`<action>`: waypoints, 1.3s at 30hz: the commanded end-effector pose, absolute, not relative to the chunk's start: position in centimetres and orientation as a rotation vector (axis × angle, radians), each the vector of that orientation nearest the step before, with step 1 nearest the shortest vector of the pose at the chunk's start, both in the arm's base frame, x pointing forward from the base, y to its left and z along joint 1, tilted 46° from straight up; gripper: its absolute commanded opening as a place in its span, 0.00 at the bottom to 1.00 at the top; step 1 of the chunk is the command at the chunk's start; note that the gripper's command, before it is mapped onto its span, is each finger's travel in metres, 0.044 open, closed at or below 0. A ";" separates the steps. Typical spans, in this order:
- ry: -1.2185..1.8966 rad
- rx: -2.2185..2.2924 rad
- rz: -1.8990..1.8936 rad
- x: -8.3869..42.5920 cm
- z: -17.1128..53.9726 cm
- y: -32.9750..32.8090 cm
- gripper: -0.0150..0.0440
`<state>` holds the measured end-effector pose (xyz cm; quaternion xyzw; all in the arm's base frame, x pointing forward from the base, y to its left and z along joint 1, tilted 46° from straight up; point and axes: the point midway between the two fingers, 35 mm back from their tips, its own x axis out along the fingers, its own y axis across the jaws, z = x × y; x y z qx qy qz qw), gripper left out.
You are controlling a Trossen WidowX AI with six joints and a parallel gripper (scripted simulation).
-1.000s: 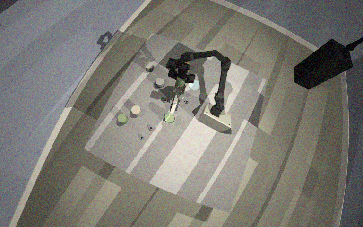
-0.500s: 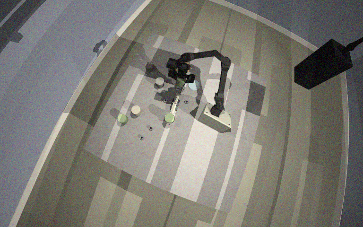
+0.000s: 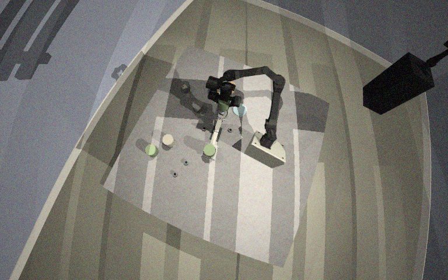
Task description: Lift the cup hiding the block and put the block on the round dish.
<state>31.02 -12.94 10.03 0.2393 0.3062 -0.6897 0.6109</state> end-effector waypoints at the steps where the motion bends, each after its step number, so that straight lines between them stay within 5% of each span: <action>1: 0.708 0.552 -1.590 31.0 10.0 -12.9 0.25; 11: 0.730 0.577 -1.591 29.3 10.7 -15.2 0.25; 39: 0.703 0.574 -1.583 11.7 14.5 -26.0 0.25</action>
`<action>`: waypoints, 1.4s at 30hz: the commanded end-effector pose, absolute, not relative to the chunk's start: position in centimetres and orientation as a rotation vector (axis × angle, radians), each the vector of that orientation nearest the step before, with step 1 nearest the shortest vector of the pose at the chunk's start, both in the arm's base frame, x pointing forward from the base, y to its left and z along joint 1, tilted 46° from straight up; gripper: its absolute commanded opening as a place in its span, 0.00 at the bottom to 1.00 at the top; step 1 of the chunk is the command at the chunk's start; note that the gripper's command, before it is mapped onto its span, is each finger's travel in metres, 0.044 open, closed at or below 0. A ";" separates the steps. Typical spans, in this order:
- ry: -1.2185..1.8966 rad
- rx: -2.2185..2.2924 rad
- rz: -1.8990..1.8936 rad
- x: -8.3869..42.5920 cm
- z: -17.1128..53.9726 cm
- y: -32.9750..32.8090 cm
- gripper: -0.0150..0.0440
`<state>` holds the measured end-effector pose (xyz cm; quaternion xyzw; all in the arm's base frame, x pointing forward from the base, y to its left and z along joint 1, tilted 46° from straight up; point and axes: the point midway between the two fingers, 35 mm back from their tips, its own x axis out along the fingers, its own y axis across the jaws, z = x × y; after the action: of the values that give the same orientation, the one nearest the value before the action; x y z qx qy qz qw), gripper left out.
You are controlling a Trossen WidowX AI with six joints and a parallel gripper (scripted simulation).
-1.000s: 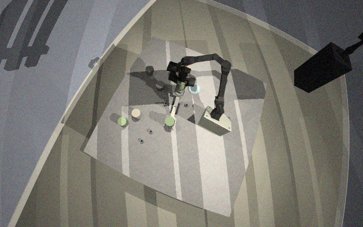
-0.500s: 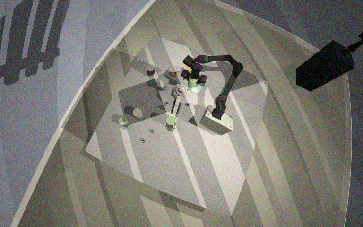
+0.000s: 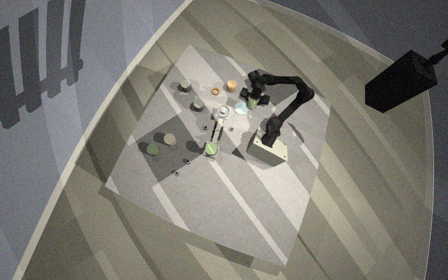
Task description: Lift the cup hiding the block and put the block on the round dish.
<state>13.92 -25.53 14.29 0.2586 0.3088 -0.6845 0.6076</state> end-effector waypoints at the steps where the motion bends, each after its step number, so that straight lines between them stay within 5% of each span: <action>1: 0.699 0.564 -1.586 11.0 14.5 -26.1 0.25; 37: 0.693 0.530 -1.596 8.5 10.7 -30.6 0.25; 42: 0.690 0.530 -1.601 8.6 11.2 -30.2 0.48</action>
<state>8.59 -30.18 11.18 0.2292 0.2998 -0.6937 0.6134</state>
